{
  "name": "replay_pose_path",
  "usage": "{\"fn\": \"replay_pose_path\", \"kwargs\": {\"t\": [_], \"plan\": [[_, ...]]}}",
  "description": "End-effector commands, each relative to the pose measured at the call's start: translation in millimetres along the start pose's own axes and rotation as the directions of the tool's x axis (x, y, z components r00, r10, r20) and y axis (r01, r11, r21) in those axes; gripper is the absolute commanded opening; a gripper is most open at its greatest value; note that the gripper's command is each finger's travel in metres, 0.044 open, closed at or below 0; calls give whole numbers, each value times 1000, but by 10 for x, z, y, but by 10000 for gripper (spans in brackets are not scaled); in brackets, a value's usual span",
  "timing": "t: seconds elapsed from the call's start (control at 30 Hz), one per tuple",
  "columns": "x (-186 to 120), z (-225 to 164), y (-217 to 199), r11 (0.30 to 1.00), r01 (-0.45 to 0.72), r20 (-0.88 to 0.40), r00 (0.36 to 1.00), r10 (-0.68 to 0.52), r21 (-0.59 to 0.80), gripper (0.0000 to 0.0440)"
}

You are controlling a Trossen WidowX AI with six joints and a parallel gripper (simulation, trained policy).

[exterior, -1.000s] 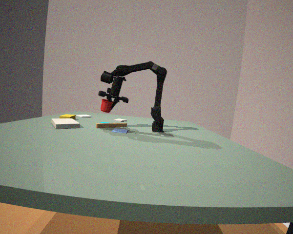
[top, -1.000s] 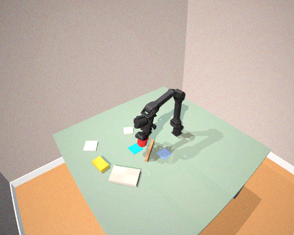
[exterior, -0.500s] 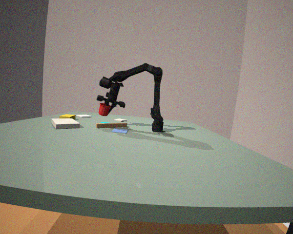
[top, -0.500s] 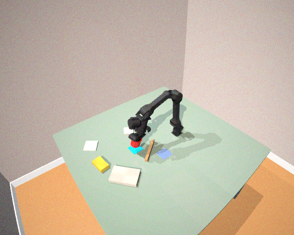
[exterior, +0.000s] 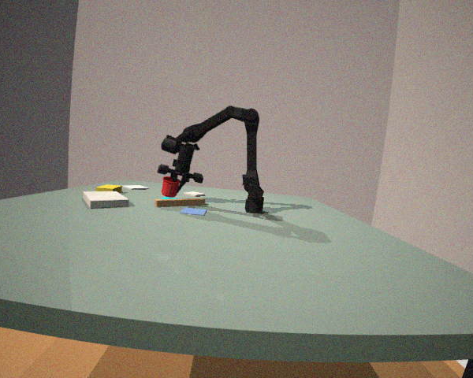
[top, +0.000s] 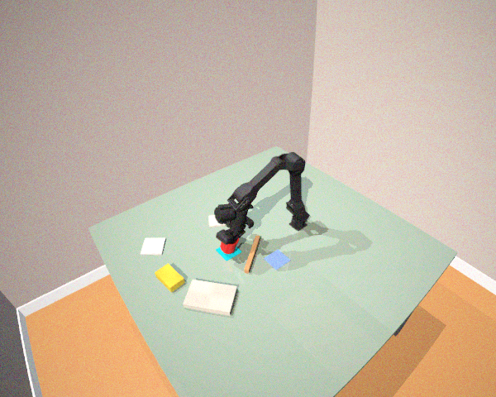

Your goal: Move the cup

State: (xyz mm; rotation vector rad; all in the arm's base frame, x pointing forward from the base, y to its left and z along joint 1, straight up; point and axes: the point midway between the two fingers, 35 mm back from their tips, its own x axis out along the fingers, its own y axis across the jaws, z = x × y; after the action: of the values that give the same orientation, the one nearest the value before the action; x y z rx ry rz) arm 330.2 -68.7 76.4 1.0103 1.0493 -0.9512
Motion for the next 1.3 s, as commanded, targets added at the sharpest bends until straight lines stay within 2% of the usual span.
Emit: {"fn": "replay_pose_path", "kwargs": {"t": [0.0, 0.17, 0.2, 0.33, 0.73, 1.03, 1.13, 1.27], "plan": [[95, 15, -67, 1000, 16, 1, 1000, -16, 15, 49], [88, 78, -46, 999, -16, 9, 1000, 16, 38, 140], [72, 93, -31, 999, -28, 10, 1000, 27, 43, 147], [14, 155, -1, 997, -59, 20, 998, 58, 54, 149], [-254, 194, -48, 991, -121, 12, 993, 120, 63, 208], [-563, 280, -42, 980, -181, 33, 983, 179, 78, 247], [-689, 331, -28, 976, -205, 48, 978, 202, 80, 280], [-812, 396, -20, 971, -224, 61, 974, 219, 86, 359]]}}
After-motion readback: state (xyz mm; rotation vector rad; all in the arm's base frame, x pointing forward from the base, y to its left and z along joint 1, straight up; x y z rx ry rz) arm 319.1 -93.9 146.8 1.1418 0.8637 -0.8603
